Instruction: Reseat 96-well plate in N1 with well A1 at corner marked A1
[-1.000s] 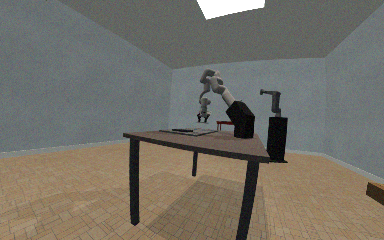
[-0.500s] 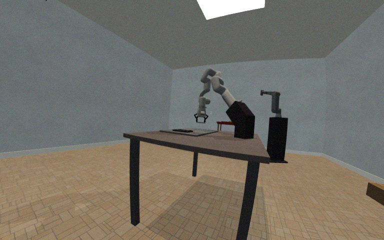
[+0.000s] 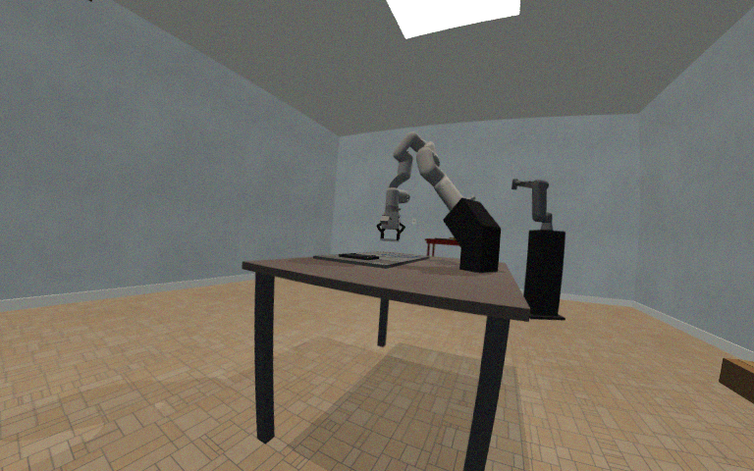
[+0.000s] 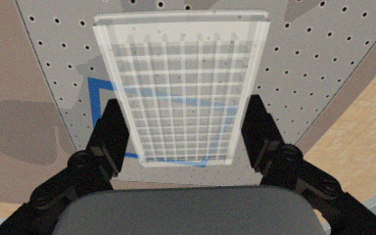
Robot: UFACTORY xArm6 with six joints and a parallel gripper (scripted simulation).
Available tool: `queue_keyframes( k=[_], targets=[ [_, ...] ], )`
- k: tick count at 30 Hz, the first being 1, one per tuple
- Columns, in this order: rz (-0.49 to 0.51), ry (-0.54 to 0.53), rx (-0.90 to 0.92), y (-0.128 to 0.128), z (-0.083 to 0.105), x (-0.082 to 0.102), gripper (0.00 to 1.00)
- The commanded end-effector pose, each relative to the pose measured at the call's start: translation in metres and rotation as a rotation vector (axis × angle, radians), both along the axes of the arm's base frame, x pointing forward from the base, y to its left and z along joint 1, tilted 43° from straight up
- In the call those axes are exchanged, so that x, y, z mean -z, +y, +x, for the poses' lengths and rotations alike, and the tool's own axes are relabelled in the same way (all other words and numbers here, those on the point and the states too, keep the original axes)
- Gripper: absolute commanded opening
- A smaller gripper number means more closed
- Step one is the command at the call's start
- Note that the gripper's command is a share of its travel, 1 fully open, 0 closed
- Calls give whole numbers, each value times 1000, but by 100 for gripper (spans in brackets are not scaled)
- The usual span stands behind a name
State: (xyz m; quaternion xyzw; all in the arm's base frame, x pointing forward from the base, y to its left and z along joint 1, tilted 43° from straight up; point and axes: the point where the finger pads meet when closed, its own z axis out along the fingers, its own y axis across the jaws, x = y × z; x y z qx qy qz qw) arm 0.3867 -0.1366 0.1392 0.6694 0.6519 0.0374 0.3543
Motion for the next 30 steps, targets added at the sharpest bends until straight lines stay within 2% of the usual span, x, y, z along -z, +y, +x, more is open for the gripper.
queue_keyframes(
  k=[1,17,19,30],
  targets=[
    [74,-103,155,16,10,3,0],
    [334,-321,523,61,31,14,0],
    [334,-321,523,61,31,14,0],
    [525,-481,792,93,46,22,0]
  ],
)
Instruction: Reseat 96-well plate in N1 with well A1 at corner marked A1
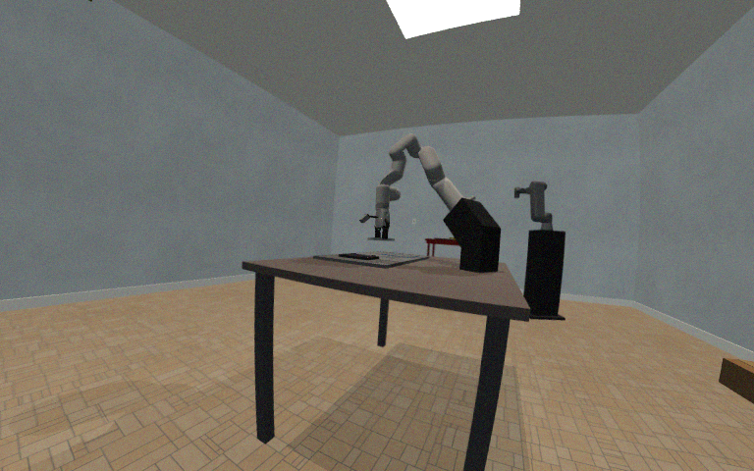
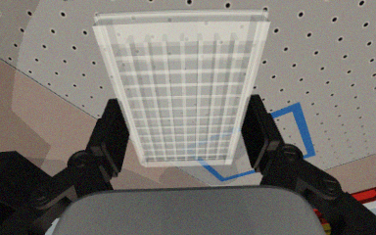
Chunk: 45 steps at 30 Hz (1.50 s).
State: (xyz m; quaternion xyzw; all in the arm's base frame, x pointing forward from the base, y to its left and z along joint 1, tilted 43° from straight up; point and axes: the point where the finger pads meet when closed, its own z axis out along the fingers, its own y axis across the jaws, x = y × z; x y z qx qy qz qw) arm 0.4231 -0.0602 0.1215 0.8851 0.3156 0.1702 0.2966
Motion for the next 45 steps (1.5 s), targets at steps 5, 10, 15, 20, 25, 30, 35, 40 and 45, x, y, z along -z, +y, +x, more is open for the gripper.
queue_keyframes(
  k=[5,10,15,20,25,30,35,40,45],
  targets=[
    [131,-192,259,29,15,7,0],
    [199,-249,358,40,21,10,0],
    [284,-321,483,55,28,13,0],
    [369,-393,607,70,35,17,0],
    [399,-418,651,79,39,19,0],
    [399,-418,651,94,46,22,0],
    [399,-418,651,109,52,26,0],
    [399,-418,651,117,57,28,0],
    [399,-418,651,132,63,31,0]
  ],
)
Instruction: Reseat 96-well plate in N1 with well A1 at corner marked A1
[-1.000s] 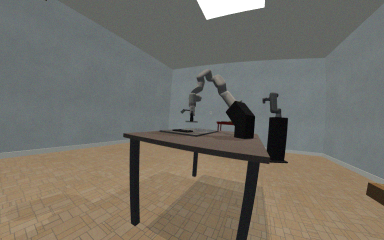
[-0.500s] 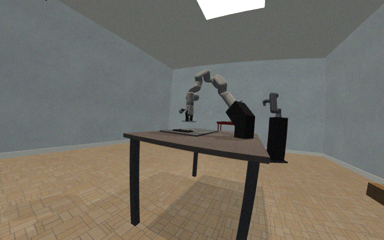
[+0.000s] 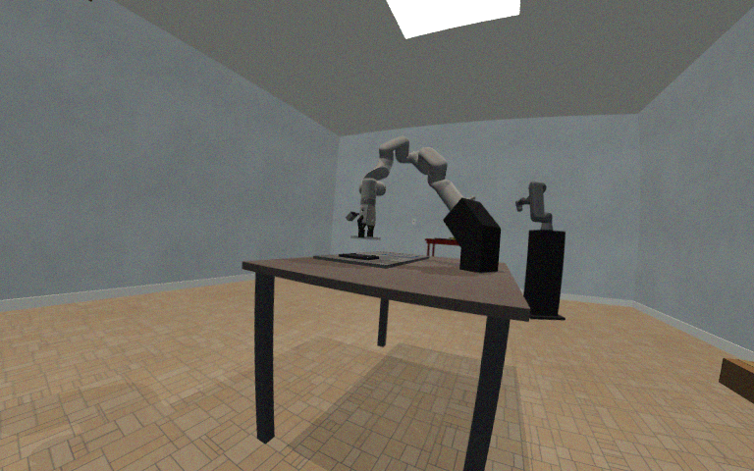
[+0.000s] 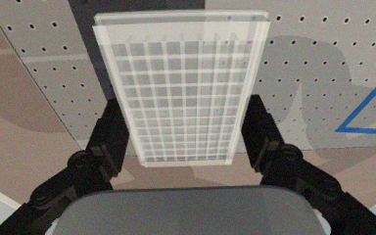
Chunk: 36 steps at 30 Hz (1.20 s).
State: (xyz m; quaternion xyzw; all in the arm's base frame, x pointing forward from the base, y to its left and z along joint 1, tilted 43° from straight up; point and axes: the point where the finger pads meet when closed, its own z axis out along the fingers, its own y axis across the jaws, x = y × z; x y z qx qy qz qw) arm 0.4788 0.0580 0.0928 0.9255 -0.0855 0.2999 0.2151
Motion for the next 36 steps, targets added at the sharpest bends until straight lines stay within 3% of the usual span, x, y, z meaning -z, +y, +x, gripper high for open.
queue_keyframes(
  k=[1,8,36],
  targets=[
    [-1,-3,0,17,9,3,0],
    [0,-3,0,36,18,8,0],
    [0,-3,0,37,18,8,0]
  ],
)
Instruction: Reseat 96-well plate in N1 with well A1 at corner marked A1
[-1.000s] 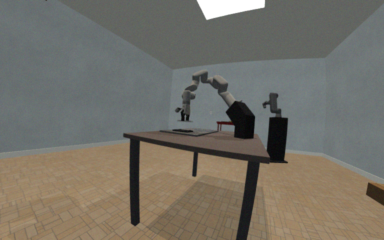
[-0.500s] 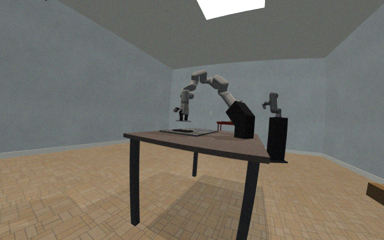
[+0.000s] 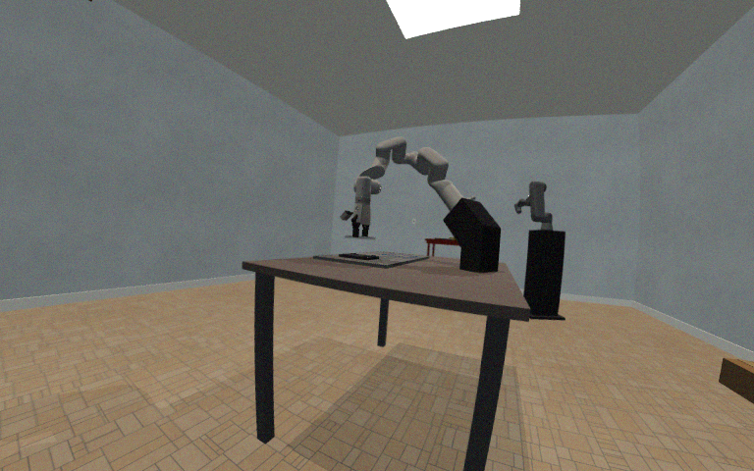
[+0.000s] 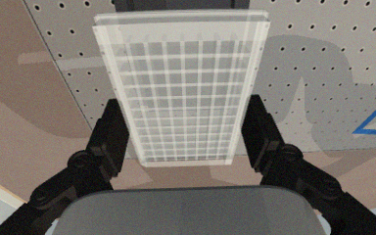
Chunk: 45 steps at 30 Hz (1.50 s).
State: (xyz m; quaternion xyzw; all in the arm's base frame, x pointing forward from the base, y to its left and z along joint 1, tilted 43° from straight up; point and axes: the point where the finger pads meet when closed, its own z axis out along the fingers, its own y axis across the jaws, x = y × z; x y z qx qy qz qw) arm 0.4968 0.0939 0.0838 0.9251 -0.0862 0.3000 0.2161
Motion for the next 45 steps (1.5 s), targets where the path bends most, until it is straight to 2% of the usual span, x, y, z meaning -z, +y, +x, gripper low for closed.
queue_keyframes(
  k=[1,13,45],
  targets=[
    [1,-2,-1,1,0,-1,0],
    [1,-2,-1,0,0,-1,0],
    [1,-2,-2,-21,24,33,0]
  ],
)
